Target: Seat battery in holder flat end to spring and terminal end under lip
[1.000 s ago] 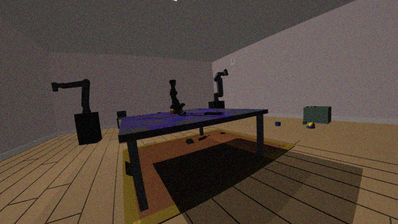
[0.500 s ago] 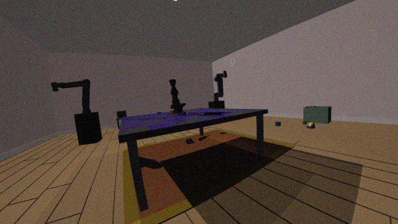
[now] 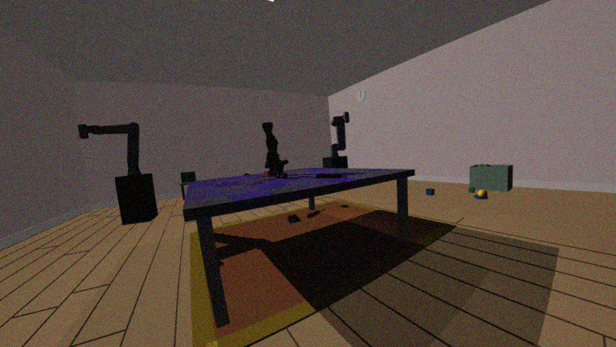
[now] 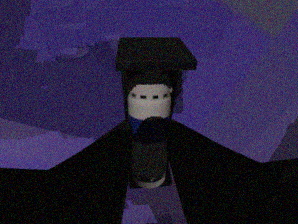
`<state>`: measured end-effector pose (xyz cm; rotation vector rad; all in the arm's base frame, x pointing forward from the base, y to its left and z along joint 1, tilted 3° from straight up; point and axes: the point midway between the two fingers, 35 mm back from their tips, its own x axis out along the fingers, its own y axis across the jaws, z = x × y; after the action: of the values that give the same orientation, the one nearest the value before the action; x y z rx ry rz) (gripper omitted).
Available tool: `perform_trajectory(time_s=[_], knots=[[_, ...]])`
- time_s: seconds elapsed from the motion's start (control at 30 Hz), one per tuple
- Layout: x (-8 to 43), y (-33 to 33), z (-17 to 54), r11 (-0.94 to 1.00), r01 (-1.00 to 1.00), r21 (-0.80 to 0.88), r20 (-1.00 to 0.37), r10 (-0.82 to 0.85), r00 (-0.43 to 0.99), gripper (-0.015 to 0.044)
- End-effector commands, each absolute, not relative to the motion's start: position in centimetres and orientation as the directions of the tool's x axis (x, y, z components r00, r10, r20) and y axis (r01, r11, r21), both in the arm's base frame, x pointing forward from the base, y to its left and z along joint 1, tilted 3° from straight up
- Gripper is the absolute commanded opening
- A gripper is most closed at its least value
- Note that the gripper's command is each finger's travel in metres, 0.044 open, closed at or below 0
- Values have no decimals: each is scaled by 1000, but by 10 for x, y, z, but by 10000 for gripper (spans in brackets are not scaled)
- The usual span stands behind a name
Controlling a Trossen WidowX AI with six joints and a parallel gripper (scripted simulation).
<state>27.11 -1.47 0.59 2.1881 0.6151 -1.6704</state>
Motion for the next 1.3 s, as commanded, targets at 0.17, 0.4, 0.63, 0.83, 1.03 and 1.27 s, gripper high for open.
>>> perform_trajectory(time_s=[0.17, 0.4, 0.63, 0.83, 1.03, 1.27], knots=[[270, -15, 1, -860, 510, -20, -982, 112, 151, 68], [271, -14, 1, -861, 509, -22, -990, 89, 108, 68], [272, -13, 1, -860, 509, -22, -996, 64, 65, 68], [273, -12, 0, -860, 510, -21, -999, 41, 28, 68], [274, -12, 0, -859, 512, -20, -1000, 19, -7, 68], [276, -10, 0, -858, 514, -16, -999, -7, -44, 68]])
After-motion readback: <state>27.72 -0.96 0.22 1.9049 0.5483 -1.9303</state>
